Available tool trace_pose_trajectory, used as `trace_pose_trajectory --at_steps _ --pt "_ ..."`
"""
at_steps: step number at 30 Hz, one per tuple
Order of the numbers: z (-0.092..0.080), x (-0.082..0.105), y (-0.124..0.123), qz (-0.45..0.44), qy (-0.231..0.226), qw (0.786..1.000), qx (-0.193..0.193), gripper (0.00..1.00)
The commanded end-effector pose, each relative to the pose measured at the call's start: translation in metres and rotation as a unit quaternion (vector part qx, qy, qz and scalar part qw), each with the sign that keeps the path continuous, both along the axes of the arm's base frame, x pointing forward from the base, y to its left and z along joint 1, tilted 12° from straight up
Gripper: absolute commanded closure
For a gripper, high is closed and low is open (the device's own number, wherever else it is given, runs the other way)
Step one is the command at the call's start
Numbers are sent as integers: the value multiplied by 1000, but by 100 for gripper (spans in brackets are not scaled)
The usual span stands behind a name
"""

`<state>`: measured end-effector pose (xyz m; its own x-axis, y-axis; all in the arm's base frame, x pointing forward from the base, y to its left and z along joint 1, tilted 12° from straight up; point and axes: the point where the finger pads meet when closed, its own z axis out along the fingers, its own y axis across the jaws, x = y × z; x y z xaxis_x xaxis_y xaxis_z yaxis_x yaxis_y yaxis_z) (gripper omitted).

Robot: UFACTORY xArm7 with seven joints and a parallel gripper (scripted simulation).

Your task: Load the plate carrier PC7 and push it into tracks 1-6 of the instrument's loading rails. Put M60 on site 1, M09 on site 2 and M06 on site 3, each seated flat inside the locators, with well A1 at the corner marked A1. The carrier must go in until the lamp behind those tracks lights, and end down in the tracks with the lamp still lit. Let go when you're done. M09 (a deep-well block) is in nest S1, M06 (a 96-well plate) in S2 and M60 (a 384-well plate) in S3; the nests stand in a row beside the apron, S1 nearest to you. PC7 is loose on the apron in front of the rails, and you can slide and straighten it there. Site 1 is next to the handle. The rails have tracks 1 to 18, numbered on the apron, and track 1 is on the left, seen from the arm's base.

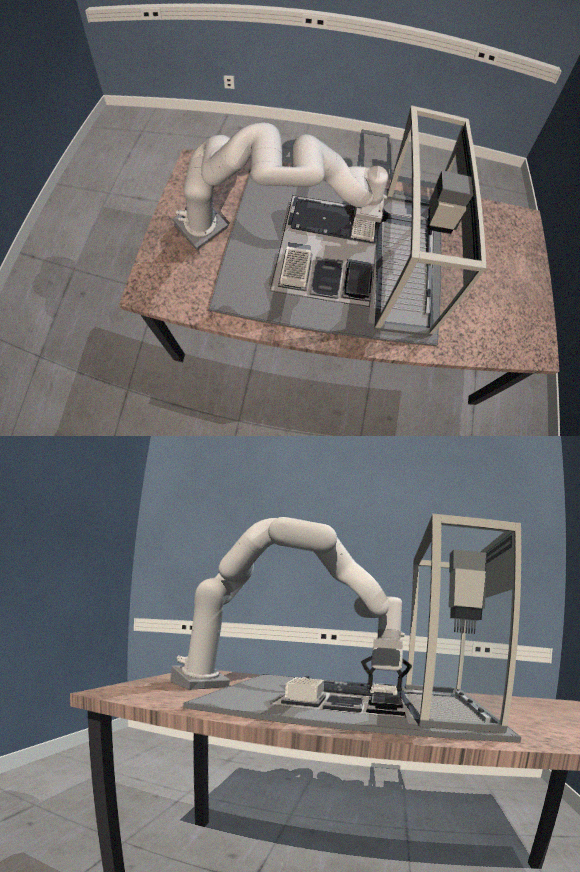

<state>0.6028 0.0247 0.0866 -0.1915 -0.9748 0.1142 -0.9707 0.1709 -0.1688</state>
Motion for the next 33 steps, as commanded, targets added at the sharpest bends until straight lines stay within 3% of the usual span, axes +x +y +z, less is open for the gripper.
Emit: trace_pose_trajectory --at_steps 1,13,33 --pt "2 1 1 0 -2 1000 0 0" --pt "2 1 1 0 -2 1000 0 0" --pt "31 -3 5 0 -2 1000 0 0"
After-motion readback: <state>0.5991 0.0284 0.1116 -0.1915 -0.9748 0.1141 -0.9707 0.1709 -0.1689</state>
